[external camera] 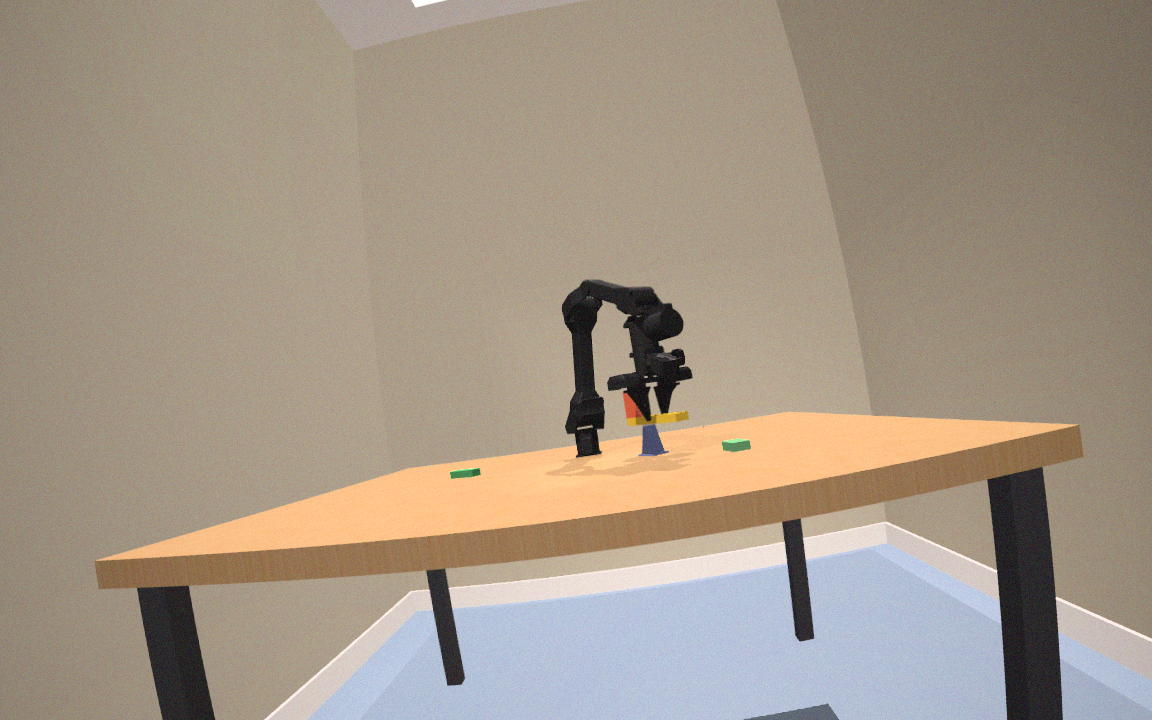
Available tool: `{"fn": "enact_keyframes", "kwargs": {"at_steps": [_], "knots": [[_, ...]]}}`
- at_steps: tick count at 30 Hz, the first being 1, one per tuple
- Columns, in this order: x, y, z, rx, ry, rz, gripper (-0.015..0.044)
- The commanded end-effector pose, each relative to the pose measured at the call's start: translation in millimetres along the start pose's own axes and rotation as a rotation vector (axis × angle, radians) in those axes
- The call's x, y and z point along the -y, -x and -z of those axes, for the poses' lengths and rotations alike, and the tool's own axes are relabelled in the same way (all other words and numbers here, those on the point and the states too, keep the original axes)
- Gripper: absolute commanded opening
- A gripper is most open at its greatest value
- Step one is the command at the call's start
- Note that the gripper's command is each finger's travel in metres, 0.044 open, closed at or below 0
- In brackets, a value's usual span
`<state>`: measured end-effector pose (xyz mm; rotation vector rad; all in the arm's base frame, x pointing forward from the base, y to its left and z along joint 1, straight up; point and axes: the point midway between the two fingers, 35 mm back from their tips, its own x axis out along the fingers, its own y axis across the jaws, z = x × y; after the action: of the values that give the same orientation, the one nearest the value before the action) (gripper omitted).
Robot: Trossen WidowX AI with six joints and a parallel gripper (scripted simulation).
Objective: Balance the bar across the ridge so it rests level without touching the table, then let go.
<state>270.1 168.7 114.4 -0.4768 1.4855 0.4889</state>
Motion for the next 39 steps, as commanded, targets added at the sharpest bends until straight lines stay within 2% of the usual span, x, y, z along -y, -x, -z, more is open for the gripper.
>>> {"fn": "enact_keyframes", "kwargs": {"at_steps": [1, 8, 12, 21, 39], "knots": [[0.0, -0.1, 0.1, 0.000, 0.000, 0.000, 0.0264], [0.0, -0.1, 0.1, 0.000, 0.000, 0.000, 0.0440], [0.1, 7.0, -1.3, 0.000, 0.000, 0.000, 0.0440], [0.0, 98.1, -0.7, 0.004, 0.000, 0.000, 0.0440], [0.0, 99.8, -0.4, 0.004, 0.000, 0.000, 0.0440]]}}
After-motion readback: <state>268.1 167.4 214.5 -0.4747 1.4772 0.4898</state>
